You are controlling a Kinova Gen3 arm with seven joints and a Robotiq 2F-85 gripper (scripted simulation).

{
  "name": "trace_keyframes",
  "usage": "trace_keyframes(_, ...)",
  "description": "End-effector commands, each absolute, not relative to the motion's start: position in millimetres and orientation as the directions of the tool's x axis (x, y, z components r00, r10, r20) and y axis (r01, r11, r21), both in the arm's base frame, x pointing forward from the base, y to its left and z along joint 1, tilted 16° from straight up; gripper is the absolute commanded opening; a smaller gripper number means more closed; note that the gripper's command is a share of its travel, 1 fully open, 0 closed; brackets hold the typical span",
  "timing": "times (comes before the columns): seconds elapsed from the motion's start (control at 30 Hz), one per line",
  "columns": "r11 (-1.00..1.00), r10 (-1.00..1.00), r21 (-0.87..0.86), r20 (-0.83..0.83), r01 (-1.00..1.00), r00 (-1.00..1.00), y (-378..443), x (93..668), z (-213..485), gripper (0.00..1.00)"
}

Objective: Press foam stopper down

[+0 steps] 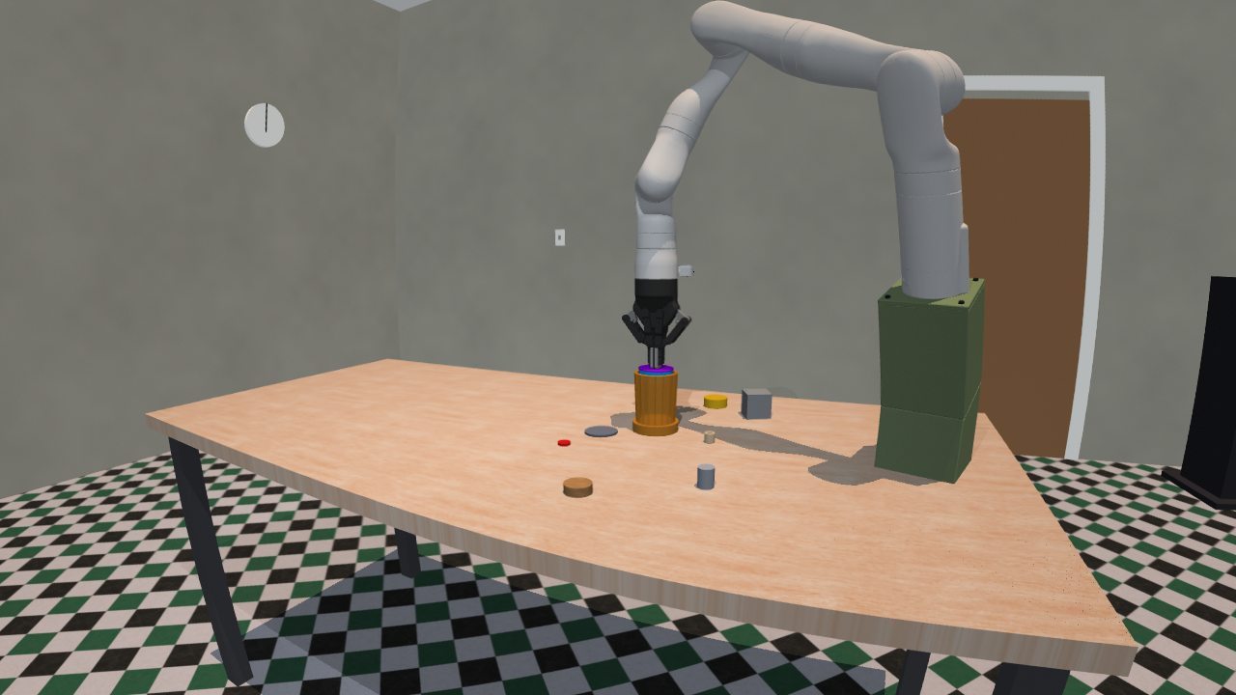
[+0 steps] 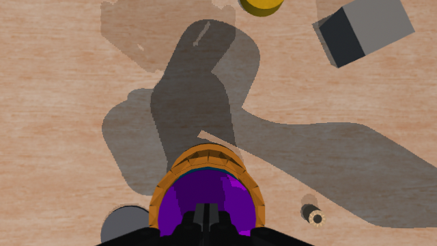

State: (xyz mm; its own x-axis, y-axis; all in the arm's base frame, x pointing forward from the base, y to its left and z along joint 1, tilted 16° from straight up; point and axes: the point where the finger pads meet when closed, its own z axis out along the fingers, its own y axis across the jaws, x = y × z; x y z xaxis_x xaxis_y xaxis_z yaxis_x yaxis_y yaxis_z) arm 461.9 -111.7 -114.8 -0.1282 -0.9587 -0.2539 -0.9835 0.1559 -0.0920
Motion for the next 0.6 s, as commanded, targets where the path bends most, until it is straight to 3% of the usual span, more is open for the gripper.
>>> trace_keyframes(0.0,0.156,-0.959,-0.092,-0.254,-0.984,-0.128,-111.2,462.3,-116.2,0.0)
trace_keyframes(0.57,0.156,-0.959,-0.092,-0.254,-0.984,-0.128,-109.2,463.4,-124.5,0.0)
